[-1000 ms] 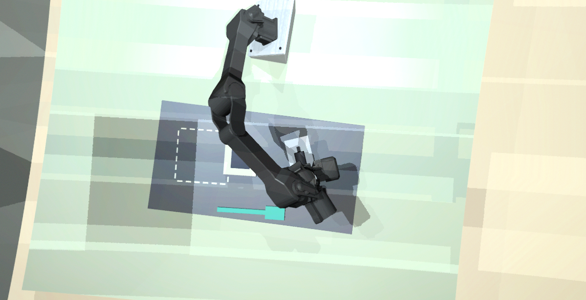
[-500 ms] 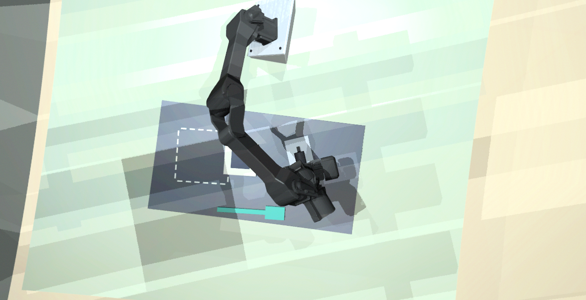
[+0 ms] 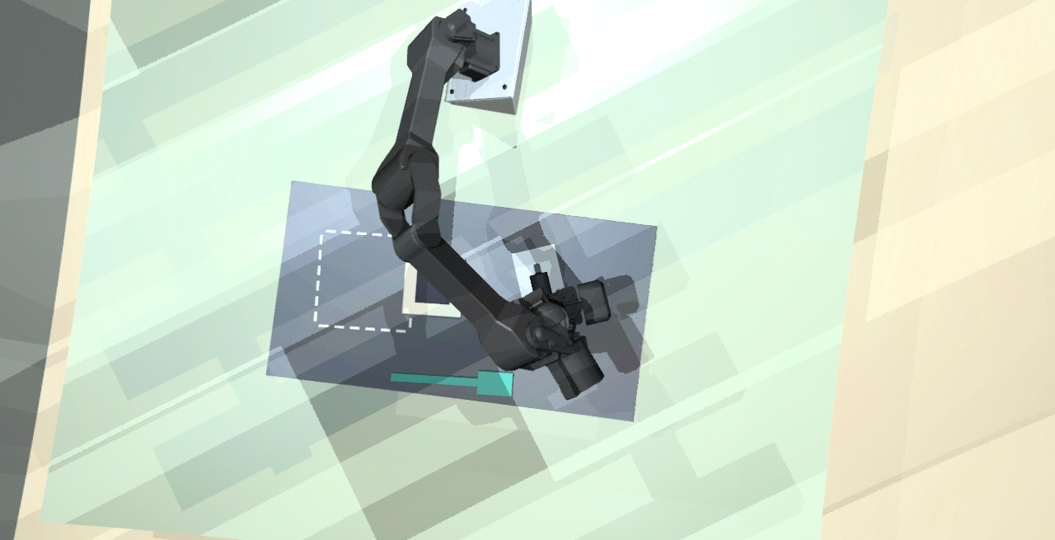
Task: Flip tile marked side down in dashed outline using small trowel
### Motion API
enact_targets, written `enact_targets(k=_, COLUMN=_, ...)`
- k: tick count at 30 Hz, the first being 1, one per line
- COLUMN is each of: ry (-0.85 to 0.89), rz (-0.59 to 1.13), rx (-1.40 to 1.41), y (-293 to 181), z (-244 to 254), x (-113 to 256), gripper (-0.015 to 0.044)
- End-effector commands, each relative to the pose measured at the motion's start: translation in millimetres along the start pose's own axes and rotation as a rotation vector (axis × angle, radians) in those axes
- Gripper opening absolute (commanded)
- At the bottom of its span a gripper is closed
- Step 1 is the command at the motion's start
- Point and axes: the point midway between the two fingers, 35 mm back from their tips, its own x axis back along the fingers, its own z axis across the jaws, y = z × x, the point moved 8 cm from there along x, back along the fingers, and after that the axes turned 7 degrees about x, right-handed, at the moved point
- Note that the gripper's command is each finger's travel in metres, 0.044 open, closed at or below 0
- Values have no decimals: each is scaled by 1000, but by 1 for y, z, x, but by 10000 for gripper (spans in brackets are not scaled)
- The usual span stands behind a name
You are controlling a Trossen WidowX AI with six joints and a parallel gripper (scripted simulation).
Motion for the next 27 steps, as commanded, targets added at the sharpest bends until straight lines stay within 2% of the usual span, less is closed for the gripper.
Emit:
enact_targets(k=1, ry=-3, rz=-3, rx=2, y=0, z=-1, x=0, gripper=130)
enact_targets(k=7, ry=-3, rz=-3, rx=-17, y=0, z=-1, x=0, gripper=130)
enact_targets(k=27, ry=-2, rz=-4, rx=-598, y=0, z=-1, x=0, gripper=130)
